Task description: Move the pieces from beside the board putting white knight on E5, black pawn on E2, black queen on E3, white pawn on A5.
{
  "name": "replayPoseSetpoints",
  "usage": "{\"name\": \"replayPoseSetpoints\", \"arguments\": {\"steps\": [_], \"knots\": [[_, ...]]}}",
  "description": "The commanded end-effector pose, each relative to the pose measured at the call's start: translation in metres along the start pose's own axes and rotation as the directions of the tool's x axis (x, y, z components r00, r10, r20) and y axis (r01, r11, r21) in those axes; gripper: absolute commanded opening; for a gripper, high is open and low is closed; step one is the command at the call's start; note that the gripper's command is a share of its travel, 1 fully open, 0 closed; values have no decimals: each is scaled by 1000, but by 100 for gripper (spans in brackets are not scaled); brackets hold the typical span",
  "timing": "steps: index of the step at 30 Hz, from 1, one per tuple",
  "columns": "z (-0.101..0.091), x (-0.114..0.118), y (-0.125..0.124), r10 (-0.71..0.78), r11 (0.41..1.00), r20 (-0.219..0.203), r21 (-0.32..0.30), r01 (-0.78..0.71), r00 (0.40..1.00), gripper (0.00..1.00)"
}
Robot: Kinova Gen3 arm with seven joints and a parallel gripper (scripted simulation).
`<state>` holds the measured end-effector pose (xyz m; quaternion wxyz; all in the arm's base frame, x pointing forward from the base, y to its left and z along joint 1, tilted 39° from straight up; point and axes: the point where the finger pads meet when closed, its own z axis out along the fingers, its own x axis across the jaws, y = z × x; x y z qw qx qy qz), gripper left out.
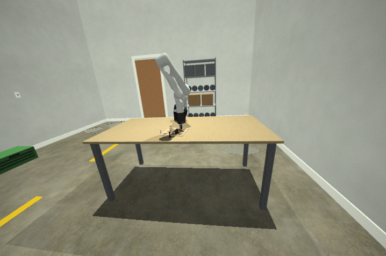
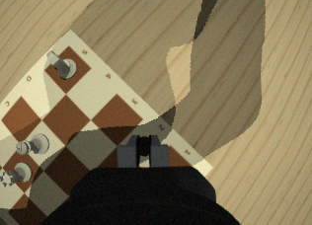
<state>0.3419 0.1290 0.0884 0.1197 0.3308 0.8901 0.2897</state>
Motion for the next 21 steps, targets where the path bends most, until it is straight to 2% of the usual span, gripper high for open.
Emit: {"name": "replayPoseSetpoints", "arguments": {"steps": [1, 15, 16, 18, 19, 21], "knots": [[0, 0, -1, -2, 1000, 20, -19, 3, 1000, 0], [0, 0, -1, -2, 1000, 20, -19, 3, 1000, 0], [0, 0, -1, -2, 1000, 20, -19, 3, 1000, 14], [0, 0, -1, -2, 1000, 20, -19, 3, 1000, 14], [0, 0, -1, -2, 1000, 20, -19, 3, 1000, 27], [0, 0, -1, -2, 1000, 20, -19, 3, 1000, 27]]}}
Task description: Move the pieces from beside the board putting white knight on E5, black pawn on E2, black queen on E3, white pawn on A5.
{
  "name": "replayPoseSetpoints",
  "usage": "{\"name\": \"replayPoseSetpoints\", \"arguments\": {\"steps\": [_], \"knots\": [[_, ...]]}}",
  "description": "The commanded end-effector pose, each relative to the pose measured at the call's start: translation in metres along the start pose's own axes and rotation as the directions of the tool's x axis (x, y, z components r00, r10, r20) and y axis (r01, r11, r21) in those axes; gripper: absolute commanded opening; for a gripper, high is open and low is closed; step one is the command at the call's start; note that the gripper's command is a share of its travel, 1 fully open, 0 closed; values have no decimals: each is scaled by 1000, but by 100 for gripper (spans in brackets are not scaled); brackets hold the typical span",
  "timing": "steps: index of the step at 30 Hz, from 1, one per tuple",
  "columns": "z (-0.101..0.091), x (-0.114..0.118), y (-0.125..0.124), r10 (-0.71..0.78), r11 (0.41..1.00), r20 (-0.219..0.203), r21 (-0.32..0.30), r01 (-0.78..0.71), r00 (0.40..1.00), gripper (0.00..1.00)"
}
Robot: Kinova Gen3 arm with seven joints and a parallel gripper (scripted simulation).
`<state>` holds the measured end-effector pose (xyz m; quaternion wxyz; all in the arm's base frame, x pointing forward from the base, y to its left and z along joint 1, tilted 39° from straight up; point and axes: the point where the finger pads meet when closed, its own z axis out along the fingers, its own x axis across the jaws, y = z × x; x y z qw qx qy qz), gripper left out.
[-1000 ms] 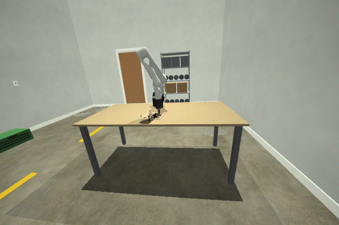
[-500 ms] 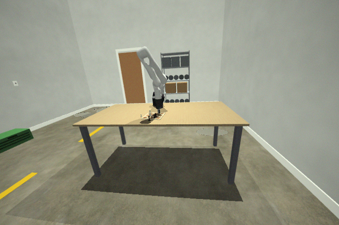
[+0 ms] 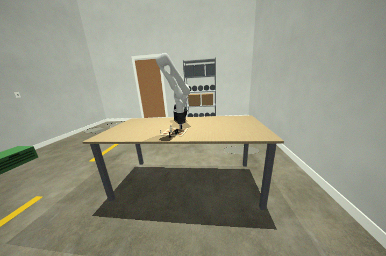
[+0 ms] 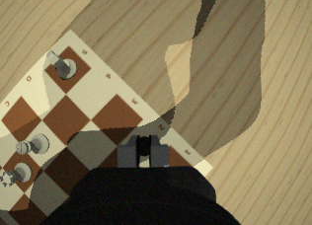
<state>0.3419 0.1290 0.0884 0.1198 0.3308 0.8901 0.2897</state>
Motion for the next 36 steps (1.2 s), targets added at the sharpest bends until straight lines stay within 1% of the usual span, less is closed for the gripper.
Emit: {"name": "replayPoseSetpoints", "arguments": {"steps": [1, 3, 4, 8, 9, 36], "knots": [[0, 0, -1, -2, 1000, 20, -19, 3, 1000, 41], [0, 0, -1, -2, 1000, 20, -19, 3, 1000, 41], [0, 0, -1, -2, 1000, 20, -19, 3, 1000, 54], [0, 0, -1, -2, 1000, 20, -19, 3, 1000, 54], [0, 0, -1, -2, 1000, 20, -19, 3, 1000, 68], [-2, 0, 0, -3, 1000, 22, -20, 4, 1000, 68]]}}
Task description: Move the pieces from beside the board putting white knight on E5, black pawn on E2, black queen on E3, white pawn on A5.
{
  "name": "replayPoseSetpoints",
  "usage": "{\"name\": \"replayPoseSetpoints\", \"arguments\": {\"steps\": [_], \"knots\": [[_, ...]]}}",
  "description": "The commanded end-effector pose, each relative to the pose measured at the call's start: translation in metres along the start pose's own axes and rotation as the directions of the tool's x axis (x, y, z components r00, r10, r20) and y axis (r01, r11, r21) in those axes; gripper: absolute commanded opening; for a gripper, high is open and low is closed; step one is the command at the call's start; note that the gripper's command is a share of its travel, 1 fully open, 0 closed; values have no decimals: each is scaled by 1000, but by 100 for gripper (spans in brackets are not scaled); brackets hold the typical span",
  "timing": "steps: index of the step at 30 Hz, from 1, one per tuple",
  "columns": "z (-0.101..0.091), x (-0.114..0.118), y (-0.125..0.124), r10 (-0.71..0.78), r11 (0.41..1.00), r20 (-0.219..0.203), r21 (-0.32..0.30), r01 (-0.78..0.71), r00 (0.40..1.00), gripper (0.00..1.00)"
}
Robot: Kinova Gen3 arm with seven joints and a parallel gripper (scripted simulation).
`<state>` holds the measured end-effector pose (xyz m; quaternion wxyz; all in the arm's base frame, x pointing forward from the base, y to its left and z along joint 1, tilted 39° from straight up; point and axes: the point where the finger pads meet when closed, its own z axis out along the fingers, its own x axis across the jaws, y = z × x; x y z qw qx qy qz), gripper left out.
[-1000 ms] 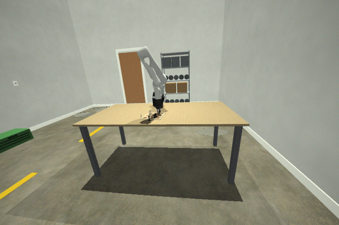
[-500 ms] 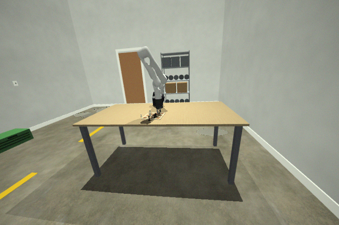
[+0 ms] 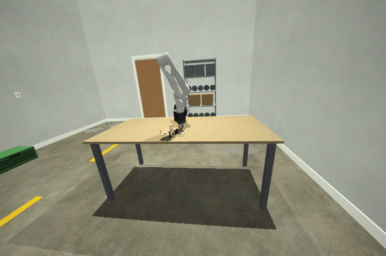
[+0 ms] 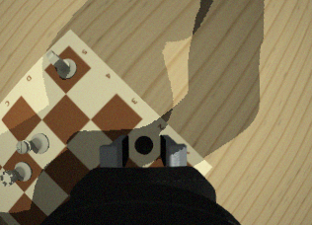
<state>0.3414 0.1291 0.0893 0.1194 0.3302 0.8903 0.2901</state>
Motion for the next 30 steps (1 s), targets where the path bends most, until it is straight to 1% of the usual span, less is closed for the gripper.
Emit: {"name": "replayPoseSetpoints", "arguments": {"steps": [1, 22, 30], "knots": [[-1, -1, -1, -2, 1000, 23, -19, 3, 1000, 68], [-11, -1, 1, -9, 1000, 31, -23, 10, 999, 68], [-25, 0, 0, -11, 1000, 33, -18, 11, 999, 68]]}}
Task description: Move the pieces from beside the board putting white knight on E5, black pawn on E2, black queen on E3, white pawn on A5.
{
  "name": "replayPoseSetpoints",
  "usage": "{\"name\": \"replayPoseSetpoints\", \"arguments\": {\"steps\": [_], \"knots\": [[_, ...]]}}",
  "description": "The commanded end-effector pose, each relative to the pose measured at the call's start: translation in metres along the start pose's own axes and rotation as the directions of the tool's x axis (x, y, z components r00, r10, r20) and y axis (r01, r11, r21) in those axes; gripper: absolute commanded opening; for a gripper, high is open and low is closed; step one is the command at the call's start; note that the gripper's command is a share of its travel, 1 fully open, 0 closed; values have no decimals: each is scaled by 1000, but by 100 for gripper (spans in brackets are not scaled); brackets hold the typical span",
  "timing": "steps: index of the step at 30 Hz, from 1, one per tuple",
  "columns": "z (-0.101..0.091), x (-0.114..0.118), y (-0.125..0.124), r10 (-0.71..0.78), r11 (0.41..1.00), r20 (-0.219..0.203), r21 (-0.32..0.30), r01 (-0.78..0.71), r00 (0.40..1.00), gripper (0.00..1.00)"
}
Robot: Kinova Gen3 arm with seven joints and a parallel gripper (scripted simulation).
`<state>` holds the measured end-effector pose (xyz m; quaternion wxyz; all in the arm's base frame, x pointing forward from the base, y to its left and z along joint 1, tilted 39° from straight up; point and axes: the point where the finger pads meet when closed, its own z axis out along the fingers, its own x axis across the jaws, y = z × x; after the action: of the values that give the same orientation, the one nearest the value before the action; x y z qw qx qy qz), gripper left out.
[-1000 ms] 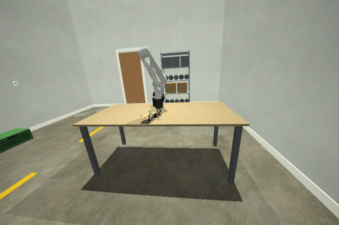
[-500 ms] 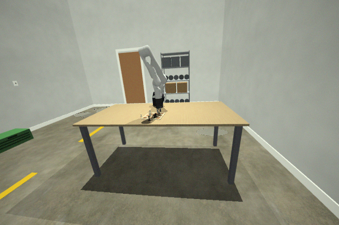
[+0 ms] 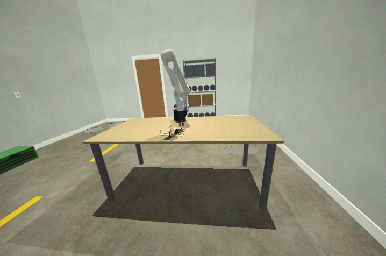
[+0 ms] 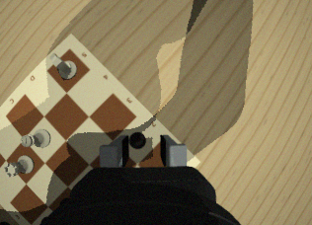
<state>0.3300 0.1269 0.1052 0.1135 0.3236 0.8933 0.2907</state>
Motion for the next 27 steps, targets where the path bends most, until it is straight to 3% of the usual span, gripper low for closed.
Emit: {"name": "replayPoseSetpoints", "arguments": {"steps": [1, 27], "knots": [[-8, -7, -2, -1, 1000, 49, -20, 1, 999, 68], [-39, -3, -5, -4, 1000, 60, -14, 4, 998, 68]]}}
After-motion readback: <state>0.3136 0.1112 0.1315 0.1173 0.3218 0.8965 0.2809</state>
